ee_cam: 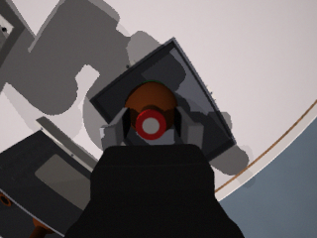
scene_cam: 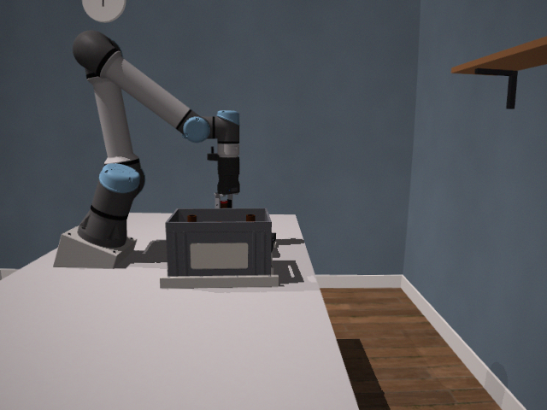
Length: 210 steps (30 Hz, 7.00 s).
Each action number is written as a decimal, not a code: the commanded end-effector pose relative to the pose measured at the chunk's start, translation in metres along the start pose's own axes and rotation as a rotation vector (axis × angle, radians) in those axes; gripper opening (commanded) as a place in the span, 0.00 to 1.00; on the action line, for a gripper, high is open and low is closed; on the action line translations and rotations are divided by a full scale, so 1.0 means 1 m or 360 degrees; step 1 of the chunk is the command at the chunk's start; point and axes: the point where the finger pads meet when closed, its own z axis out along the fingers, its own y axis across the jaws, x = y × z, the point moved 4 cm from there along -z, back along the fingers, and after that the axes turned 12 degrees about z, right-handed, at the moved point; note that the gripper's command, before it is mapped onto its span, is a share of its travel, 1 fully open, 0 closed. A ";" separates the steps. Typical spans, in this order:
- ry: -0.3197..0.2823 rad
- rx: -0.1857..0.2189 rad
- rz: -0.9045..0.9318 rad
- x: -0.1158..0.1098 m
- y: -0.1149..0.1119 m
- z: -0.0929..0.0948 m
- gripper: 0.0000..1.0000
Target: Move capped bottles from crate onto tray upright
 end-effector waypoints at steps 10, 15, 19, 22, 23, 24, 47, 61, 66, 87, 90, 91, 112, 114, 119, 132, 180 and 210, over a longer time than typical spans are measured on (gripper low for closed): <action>-0.0001 -0.0002 0.0000 0.000 0.000 0.000 1.00; -0.0001 -0.0002 0.0000 0.000 0.000 0.000 1.00; -0.0001 -0.0002 0.0000 0.000 0.000 0.000 1.00; -0.0001 -0.0002 0.0000 0.000 0.000 0.000 1.00; -0.0001 -0.0002 0.0000 0.000 0.000 0.000 1.00; -0.0001 -0.0002 0.0000 0.000 0.000 0.000 1.00; -0.0001 -0.0002 0.0000 0.000 0.000 -0.044 1.00; -0.0001 -0.0002 0.0000 0.000 0.000 -0.054 1.00; -0.0001 -0.0001 0.0000 0.000 0.000 -0.060 1.00; -0.0002 -0.0004 0.0000 0.000 0.000 -0.103 1.00; -0.0002 -0.0003 0.0000 0.000 0.000 -0.110 1.00; -0.0002 -0.0003 0.0000 0.000 0.000 -0.113 1.00; -0.0001 -0.0003 0.0000 0.000 0.000 -0.134 1.00; -0.0001 -0.0002 0.0000 0.000 0.000 -0.135 1.00; -0.0001 -0.0002 0.0000 0.000 0.000 -0.137 1.00; -0.0001 -0.0002 0.0000 0.000 0.000 -0.135 1.00; -0.0001 -0.0002 0.0000 0.000 0.000 -0.135 1.00; -0.0001 -0.0002 0.0000 0.000 0.000 -0.135 1.00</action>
